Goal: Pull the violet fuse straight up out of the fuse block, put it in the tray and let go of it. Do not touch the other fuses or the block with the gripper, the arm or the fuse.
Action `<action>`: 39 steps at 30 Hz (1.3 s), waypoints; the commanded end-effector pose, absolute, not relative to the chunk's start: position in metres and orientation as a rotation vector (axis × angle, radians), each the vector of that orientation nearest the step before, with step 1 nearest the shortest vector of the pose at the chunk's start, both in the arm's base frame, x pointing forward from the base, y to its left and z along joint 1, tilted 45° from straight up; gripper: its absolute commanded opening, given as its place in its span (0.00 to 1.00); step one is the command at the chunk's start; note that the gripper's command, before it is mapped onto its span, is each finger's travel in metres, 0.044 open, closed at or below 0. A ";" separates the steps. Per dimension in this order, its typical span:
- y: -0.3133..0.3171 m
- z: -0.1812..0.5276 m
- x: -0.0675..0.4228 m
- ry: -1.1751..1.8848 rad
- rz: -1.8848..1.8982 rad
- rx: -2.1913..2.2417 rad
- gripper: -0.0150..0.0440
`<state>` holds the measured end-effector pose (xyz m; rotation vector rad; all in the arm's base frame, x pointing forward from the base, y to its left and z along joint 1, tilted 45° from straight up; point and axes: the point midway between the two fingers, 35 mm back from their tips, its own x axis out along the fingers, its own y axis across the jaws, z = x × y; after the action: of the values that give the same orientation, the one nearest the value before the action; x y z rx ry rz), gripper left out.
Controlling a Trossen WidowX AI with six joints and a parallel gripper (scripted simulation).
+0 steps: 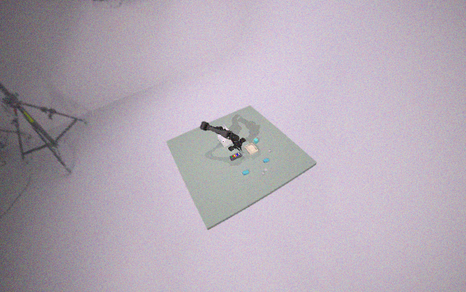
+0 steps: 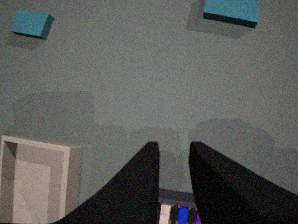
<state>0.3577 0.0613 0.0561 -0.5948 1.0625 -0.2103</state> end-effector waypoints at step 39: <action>-0.033 -0.015 0.304 1.403 -0.596 -0.610 0.36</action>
<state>0.3060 -0.0292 -0.0115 -0.5984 1.3953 -0.5938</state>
